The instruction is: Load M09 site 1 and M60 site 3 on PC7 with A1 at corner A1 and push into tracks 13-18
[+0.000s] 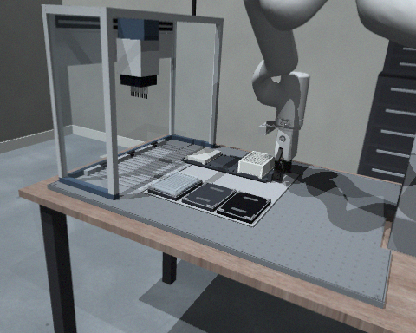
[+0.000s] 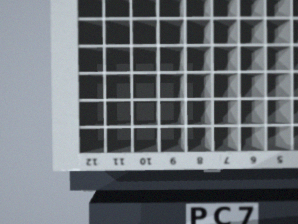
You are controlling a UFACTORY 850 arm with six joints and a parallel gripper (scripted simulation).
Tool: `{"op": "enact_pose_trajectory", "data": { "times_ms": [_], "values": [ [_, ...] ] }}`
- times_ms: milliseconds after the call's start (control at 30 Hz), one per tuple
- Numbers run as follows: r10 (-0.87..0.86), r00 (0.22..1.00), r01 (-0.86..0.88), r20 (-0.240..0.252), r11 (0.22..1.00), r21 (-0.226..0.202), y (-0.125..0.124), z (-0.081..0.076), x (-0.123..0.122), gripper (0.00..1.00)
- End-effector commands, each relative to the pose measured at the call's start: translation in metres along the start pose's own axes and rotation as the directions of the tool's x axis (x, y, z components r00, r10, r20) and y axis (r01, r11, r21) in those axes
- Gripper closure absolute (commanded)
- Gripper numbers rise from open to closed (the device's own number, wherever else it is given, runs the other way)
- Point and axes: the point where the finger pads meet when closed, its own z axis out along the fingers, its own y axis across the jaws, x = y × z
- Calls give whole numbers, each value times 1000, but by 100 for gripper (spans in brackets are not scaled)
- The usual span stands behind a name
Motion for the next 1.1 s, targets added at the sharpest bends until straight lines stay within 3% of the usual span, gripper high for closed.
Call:
{"op": "enact_pose_trajectory", "data": {
  "times_ms": [0,1067],
  "values": [
    [-1,1000,1,-2,1000,-1,0,-1,5,18],
    [-1,1000,1,-2,1000,-1,0,-1,33,18]
  ]
}}
